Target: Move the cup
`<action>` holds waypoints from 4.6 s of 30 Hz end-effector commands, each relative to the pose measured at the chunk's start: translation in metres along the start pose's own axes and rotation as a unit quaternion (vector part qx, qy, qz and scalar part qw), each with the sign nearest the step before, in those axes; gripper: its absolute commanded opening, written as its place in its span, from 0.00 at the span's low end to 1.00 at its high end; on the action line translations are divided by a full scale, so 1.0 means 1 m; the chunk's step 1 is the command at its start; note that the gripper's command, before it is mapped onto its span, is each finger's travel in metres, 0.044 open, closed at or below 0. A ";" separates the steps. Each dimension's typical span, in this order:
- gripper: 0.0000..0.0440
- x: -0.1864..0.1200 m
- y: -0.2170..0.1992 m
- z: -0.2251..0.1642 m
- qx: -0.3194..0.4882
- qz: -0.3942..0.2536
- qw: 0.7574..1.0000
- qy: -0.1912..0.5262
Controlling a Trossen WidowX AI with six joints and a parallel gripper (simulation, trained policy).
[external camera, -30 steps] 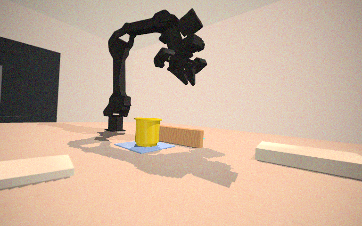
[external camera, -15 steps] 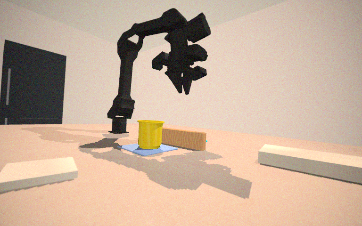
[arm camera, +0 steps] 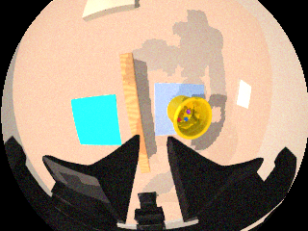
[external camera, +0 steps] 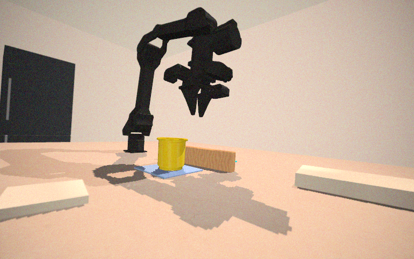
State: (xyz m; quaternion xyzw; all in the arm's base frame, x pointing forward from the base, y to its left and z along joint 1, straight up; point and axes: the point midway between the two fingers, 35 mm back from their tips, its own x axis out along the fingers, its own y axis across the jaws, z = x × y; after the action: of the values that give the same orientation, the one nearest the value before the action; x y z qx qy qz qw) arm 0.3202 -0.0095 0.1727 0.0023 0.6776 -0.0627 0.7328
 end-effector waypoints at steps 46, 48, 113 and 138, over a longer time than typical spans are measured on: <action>0.01 0.110 -0.044 -0.018 -0.175 0.013 0.980 0.094; 0.02 0.105 -0.044 -0.017 -0.183 0.014 0.979 0.090; 0.00 0.035 0.127 -0.013 -0.309 0.030 0.949 -0.049; 0.10 0.091 0.138 -0.045 -0.287 0.022 0.957 -0.046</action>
State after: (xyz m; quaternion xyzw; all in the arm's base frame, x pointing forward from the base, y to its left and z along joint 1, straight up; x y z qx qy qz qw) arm 0.2965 0.1249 0.0697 -0.1984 0.6346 0.1554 0.7306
